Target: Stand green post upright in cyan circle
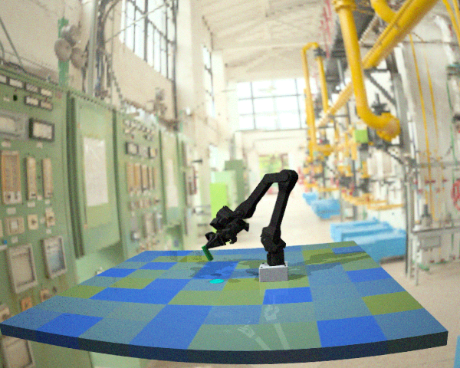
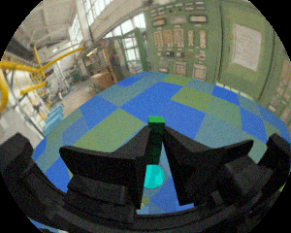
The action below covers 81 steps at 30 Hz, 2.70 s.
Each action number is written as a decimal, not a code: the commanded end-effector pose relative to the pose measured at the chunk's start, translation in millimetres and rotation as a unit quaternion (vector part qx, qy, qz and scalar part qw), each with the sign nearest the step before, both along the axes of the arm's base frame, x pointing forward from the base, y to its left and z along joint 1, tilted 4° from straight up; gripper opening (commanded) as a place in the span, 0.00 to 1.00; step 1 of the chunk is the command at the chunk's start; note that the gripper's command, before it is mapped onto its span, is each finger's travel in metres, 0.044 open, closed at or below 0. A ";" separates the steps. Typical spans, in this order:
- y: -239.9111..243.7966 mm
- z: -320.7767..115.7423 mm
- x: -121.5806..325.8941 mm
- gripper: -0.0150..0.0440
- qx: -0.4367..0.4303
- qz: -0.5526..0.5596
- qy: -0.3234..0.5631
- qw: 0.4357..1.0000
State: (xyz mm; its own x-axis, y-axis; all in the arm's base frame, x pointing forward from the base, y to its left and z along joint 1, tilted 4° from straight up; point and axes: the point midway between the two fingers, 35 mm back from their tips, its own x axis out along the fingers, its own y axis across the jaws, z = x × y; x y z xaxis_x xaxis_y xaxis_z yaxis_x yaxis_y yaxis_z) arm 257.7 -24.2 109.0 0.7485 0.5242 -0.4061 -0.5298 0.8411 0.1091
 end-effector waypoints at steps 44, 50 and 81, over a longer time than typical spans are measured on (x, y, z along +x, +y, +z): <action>2.3 9.9 -33.8 0.29 0.012 0.021 -0.160 0.987; 3.2 10.5 -37.7 0.29 0.011 0.024 -0.175 0.984; -4.3 -12.0 -32.1 0.29 0.010 0.024 -0.174 0.984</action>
